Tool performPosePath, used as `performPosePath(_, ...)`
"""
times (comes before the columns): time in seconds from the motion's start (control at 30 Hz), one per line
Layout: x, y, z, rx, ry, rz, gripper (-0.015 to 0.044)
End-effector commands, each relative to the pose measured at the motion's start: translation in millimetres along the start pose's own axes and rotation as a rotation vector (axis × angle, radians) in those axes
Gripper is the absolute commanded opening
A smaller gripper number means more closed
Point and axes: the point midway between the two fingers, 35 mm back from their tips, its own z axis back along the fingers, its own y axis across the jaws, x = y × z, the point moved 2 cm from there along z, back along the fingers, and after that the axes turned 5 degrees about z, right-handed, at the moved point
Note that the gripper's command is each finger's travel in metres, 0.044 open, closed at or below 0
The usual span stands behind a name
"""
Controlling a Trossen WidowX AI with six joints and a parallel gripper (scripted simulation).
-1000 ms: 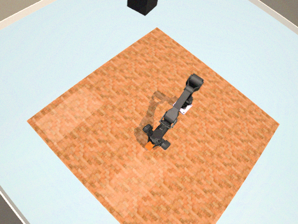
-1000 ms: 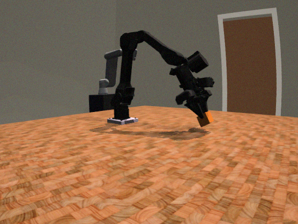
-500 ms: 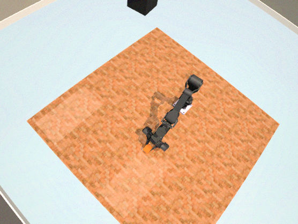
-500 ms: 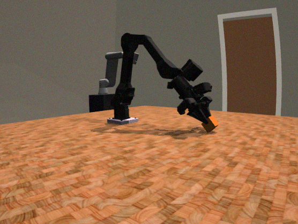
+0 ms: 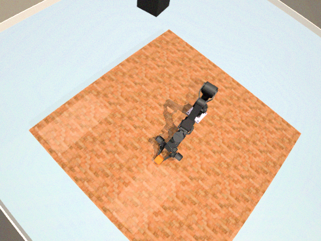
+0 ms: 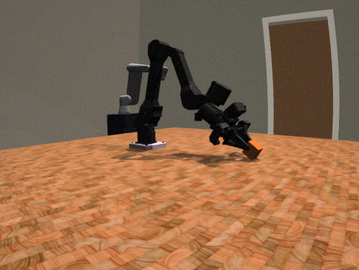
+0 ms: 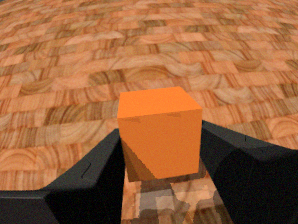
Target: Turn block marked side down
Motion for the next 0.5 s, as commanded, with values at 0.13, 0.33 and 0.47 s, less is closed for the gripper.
performPosePath(0.13, -6.8, -1.1, 7.4, -0.011, -0.066, 0.004, 0.0)
performPosePath(0.33, -6.3, -1.1, 8.1, -0.012, -0.076, 0.004, 0.0)
performPosePath(0.47, -6.3, -1.1, 8.1, -0.012, -0.076, 0.004, 0.0)
